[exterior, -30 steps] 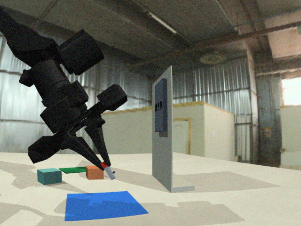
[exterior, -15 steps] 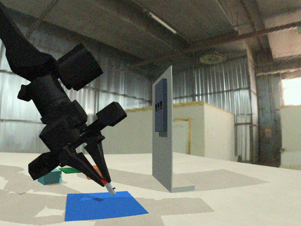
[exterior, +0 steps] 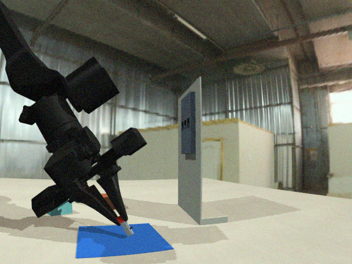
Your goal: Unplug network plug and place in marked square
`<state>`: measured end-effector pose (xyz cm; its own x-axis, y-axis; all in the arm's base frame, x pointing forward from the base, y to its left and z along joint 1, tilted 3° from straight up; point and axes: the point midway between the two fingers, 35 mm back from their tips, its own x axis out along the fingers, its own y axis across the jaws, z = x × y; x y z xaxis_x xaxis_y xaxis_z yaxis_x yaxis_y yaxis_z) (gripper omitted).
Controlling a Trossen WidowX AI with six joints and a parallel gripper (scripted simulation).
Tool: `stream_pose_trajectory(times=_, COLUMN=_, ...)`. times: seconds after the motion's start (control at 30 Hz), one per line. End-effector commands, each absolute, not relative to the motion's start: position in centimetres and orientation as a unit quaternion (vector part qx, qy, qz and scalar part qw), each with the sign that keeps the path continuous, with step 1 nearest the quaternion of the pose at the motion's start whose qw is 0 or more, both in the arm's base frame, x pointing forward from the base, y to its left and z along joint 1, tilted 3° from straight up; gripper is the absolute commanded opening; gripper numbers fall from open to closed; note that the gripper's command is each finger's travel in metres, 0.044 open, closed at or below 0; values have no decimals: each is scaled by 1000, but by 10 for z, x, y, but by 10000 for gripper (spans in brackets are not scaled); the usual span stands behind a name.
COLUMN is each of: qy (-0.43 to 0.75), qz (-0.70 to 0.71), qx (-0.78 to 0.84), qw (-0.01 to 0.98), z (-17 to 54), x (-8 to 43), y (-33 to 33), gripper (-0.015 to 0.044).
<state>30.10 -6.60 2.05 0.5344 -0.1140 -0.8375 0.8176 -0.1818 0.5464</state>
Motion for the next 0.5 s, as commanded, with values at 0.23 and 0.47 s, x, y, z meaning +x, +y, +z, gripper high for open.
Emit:
stream_pose_trajectory(times=0.23, qy=270, qz=-404, qx=654, qw=580, z=16, x=301, y=-65, gripper=0)
stream_pose_trajectory(times=0.47, qy=270, qz=-404, qx=654, qw=580, z=15, x=302, y=-65, gripper=0)
